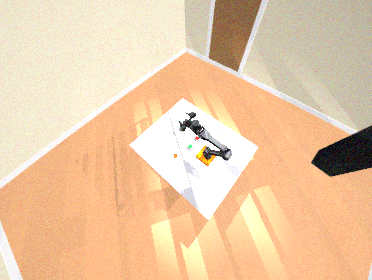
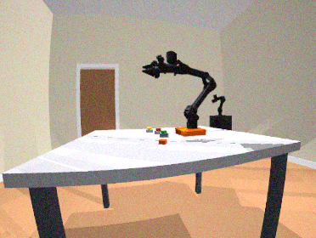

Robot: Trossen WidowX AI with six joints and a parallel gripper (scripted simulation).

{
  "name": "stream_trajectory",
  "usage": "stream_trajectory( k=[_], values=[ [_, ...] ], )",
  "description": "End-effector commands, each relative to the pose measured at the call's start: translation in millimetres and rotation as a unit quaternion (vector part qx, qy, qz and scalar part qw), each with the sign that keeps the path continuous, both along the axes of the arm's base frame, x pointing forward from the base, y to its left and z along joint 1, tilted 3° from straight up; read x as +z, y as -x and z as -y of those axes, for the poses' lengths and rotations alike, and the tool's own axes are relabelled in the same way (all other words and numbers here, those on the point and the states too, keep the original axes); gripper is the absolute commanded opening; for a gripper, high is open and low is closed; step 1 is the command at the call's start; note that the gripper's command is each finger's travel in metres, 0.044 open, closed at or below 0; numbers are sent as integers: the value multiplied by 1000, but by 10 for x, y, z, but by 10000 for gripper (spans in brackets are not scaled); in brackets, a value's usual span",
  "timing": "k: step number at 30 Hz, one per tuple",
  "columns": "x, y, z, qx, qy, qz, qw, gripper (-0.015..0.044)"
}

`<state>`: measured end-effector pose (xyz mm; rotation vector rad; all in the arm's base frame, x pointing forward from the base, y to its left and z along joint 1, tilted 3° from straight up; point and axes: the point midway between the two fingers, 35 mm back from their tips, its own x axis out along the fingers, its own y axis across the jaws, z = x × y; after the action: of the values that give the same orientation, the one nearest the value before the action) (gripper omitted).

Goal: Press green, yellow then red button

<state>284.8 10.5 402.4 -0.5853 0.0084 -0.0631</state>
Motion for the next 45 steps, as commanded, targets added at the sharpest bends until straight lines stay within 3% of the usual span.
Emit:
stream_trajectory(
  k=[1,9,17,31,38,45],
  values=[
    [-774,-190,-128,19,-53,-164,985,400],
    [-1933,25,-255,-10,-144,-429,892,400],
    [-2681,763,-306,-123,-216,-664,705,400],
    [-2695,793,-307,-128,-218,-671,697,400],
    [-3291,763,-341,-128,-218,-671,697,216],
    [-3311,765,-341,-128,-218,-671,697,32]
  ],
)
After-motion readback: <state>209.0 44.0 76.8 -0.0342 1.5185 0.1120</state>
